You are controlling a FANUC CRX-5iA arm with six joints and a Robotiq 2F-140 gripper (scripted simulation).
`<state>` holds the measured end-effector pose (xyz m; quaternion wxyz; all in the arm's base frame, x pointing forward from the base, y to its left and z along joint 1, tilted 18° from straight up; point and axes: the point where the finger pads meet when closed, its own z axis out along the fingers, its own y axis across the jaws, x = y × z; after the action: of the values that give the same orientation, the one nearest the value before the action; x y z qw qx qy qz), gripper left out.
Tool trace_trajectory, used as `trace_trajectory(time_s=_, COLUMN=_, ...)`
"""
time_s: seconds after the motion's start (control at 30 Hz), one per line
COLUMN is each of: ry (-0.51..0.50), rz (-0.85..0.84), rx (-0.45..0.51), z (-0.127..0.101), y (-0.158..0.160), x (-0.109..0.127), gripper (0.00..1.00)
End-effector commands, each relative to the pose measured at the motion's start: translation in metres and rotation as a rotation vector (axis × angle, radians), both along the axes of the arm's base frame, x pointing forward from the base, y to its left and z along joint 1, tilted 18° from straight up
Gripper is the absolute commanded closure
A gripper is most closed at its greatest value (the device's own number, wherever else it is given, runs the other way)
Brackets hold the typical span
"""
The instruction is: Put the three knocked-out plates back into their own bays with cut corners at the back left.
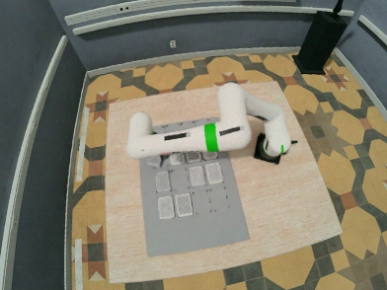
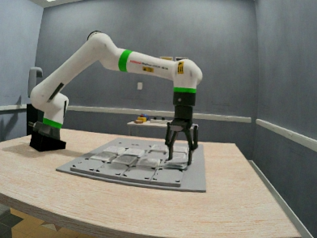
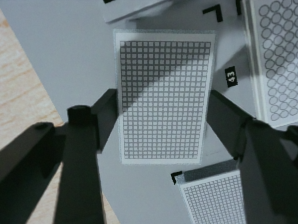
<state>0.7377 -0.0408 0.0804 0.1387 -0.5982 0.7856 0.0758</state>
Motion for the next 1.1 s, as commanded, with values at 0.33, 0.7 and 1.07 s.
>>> trace_trajectory(time_s=0.33, ry=-0.003, rz=-0.001, rx=-0.001, z=0.018, y=-0.006, x=-0.002, gripper=0.90)
trace_trajectory(time_s=0.7, ry=-0.003, rz=-0.001, rx=-0.001, z=0.024, y=-0.007, x=-0.002, gripper=0.90)
trace_trajectory(time_s=1.07, ry=-0.088, rz=0.284, rx=-0.039, z=0.020, y=-0.006, x=-0.027, gripper=0.90)
